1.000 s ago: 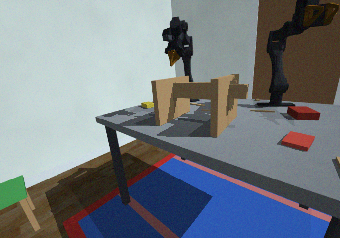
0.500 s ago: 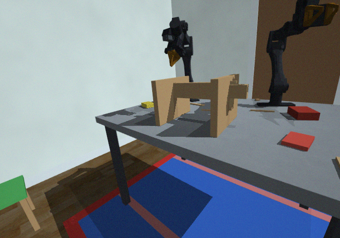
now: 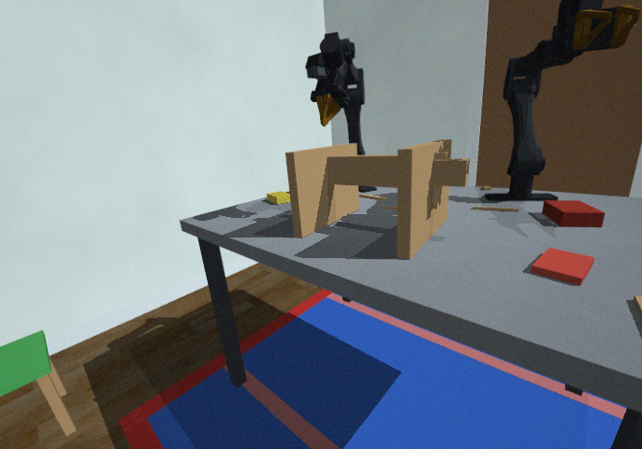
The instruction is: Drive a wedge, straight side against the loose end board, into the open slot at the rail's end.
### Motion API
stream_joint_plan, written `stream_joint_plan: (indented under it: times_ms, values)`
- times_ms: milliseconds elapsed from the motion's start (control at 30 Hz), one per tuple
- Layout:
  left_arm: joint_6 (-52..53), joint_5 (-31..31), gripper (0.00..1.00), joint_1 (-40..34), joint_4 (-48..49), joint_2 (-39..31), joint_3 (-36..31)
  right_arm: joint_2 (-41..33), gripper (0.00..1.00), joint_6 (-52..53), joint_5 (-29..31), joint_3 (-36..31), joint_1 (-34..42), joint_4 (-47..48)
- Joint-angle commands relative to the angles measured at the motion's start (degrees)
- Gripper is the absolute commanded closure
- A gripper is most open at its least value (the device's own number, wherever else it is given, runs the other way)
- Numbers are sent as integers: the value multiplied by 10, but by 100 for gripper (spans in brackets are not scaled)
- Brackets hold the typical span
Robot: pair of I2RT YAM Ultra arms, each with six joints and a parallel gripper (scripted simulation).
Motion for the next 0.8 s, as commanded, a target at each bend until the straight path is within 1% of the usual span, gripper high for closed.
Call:
stream_joint_plan:
  times_ms: [0,333,367,500,700,767]
  values:
    - [2,-2,60,-3,12,-3,20,-5,100,4,8,11,4,-2]
    - [2,-2,60,-3,12,-3,20,-7,100,4,8,-4,4,0]
    - [2,-2,60,-3,12,-2,20,-24,100,-4,11,-13,-17,21]
    - [3,-2,60,-3,12,-2,20,-43,100,-19,-4,-38,-40,70]
    - [3,-3,60,-5,11,1,20,-93,100,-46,-19,-98,-94,155]
    - [3,-3,60,-5,11,1,20,-93,100,-46,-19,-98,-94,155]
